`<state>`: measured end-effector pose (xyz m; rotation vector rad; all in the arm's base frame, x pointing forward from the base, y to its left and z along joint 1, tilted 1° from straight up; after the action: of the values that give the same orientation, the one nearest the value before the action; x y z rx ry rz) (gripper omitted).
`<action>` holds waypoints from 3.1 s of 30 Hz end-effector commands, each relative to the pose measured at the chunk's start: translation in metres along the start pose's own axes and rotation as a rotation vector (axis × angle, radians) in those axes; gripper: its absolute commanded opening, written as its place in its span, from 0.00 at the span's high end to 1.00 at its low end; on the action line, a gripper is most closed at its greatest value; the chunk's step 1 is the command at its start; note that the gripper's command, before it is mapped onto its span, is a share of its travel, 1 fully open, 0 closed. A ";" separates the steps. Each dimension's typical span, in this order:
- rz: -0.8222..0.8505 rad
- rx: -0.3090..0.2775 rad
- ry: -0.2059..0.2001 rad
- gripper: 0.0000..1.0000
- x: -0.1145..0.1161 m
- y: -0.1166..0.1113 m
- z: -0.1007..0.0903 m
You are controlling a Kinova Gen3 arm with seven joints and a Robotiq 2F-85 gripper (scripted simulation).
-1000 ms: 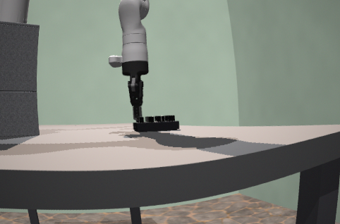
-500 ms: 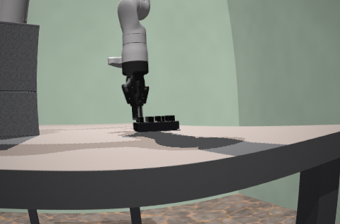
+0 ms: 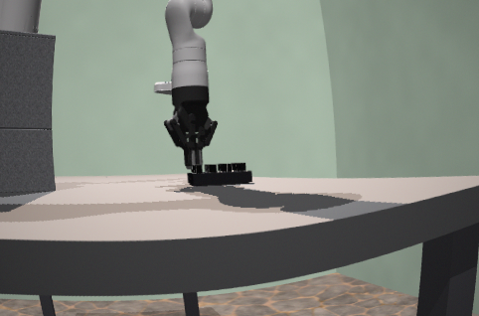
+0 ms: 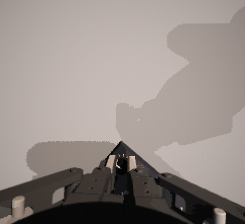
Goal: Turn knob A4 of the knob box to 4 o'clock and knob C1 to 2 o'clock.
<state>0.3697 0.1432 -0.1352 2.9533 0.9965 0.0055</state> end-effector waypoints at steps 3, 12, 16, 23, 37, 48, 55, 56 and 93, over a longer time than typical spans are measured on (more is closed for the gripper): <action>0.083 0.002 0.004 0.92 0.000 0.001 0.000; 0.279 0.002 0.004 0.92 0.000 0.001 0.000; 0.367 0.002 0.004 0.92 0.000 0.001 0.000; 0.464 0.002 0.004 0.92 0.000 0.001 0.000; 0.637 0.003 0.004 0.92 0.000 0.001 0.000; 0.688 0.003 0.004 0.92 0.000 0.001 0.000; 0.695 0.003 0.004 0.92 0.000 0.001 0.000; 0.695 0.003 0.004 0.92 0.000 0.001 0.000; 0.695 0.003 0.004 0.81 0.000 0.001 -0.001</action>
<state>0.3696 0.1420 -0.1351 3.1221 -0.0698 0.0193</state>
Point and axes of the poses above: the point where the finger pads meet when closed, its own z axis out along the fingers, its own x axis across the jaws, y = z × x, the point moved 9 cm from there along -z, back along the fingers, and after that the axes turned 3 degrees about -z, right-handed, at the moved point
